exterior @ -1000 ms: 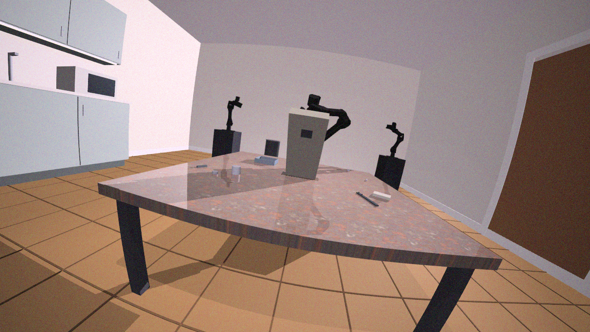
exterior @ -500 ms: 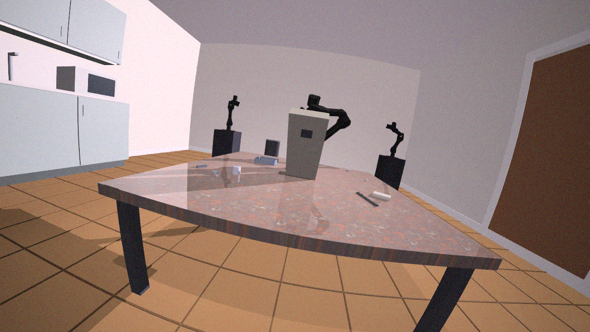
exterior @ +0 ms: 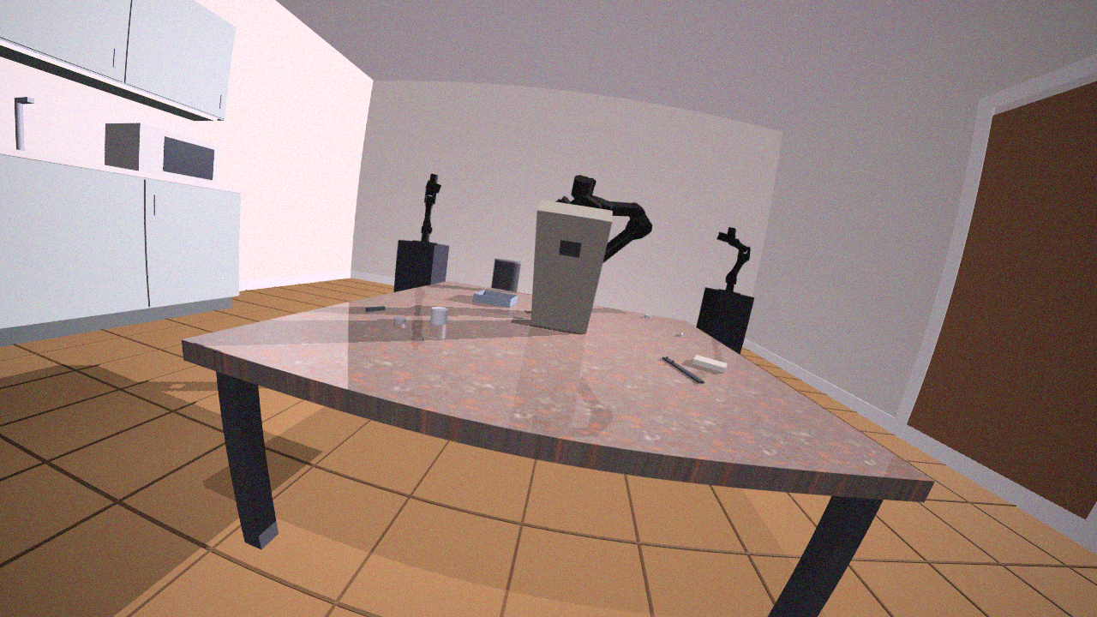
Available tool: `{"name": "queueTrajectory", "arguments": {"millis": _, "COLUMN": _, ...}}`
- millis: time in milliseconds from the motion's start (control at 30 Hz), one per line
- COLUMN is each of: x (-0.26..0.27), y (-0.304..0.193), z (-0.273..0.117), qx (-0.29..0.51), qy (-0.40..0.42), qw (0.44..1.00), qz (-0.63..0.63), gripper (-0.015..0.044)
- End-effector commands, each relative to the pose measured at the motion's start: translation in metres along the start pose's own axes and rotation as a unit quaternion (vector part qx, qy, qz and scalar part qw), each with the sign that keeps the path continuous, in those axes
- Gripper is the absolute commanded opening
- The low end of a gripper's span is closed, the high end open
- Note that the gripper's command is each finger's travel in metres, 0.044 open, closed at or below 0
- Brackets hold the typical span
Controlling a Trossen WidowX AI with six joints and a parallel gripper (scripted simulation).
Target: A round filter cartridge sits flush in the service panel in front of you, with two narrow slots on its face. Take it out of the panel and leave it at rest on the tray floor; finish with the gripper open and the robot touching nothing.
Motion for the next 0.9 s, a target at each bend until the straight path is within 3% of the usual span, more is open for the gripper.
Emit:
{"name": "queueTrajectory", "arguments": {"millis": 0, "x": -0.0003, "y": -0.0013, "z": 0.0052, "qx": 0.000, "qy": -0.005, "qw": 0.997, "qz": -0.071, "gripper": 0.0000}}
{"name": "queueTrajectory", "arguments": {"millis": 433, "x": -0.0004, "y": -0.0014, "z": 0.0060, "qx": 0.001, "qy": -0.005, "qw": 0.956, "qz": -0.293, "gripper": 0.0000}}
{"name": "queueTrajectory", "arguments": {"millis": 867, "x": -0.0004, "y": -0.0014, "z": 0.0055, "qx": 0.002, "qy": -0.004, "qw": 0.866, "qz": -0.500, "gripper": 0.0000}}
Point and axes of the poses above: the point midway between the two fingers, 35 mm back from their tips, its own z axis out along the fingers, its own x axis across the jaws, y = z × x, the point moved 4 cm from there along -z, back along the fingers, and after that the axes turned 6 degrees about -z, right-handed, at the moved point
